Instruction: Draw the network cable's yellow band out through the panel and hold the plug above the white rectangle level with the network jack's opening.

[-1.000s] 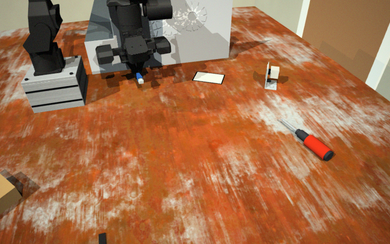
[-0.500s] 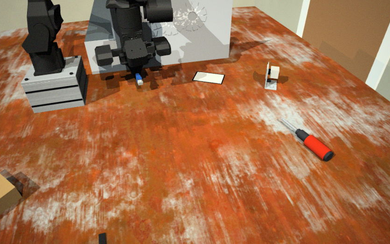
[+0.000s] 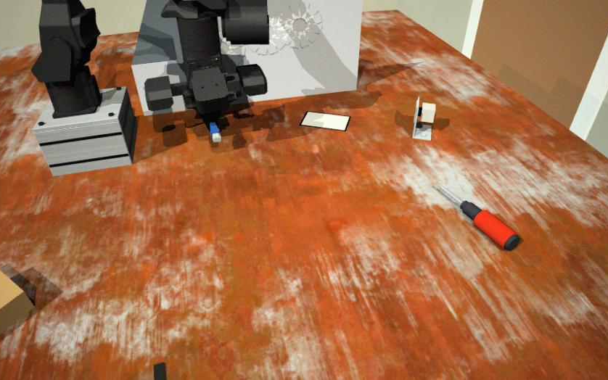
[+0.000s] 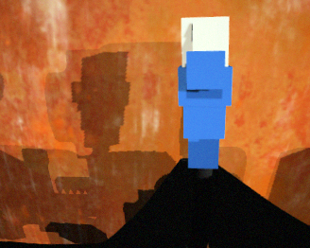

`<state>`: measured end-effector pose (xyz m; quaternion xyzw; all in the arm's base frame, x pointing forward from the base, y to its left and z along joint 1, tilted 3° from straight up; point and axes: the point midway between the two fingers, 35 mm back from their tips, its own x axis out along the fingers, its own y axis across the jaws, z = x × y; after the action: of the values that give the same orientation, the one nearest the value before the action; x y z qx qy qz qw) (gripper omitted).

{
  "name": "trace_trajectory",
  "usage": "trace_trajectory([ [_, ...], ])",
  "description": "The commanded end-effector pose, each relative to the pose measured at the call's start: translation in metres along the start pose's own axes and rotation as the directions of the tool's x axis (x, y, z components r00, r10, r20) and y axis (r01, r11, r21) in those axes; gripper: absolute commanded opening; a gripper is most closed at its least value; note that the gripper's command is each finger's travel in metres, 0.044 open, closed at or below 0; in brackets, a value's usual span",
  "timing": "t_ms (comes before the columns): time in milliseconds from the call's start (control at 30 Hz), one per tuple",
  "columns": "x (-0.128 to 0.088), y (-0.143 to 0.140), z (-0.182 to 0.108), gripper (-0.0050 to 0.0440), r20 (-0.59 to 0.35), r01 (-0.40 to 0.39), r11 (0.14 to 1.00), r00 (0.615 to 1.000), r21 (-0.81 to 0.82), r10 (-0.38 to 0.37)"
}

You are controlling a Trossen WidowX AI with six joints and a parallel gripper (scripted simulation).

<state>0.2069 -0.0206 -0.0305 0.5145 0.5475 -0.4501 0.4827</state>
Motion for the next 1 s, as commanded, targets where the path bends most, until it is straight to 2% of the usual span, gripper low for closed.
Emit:
trace_trajectory([
  [0, -0.008, 0.009, 0.038, -0.005, 0.093, -0.028, 0.999, 0.995, 0.038, 0.025],
  [967, -0.014, 0.003, 0.1, -0.005, 0.098, -0.028, 0.999, 0.995, 0.038, 0.024],
])
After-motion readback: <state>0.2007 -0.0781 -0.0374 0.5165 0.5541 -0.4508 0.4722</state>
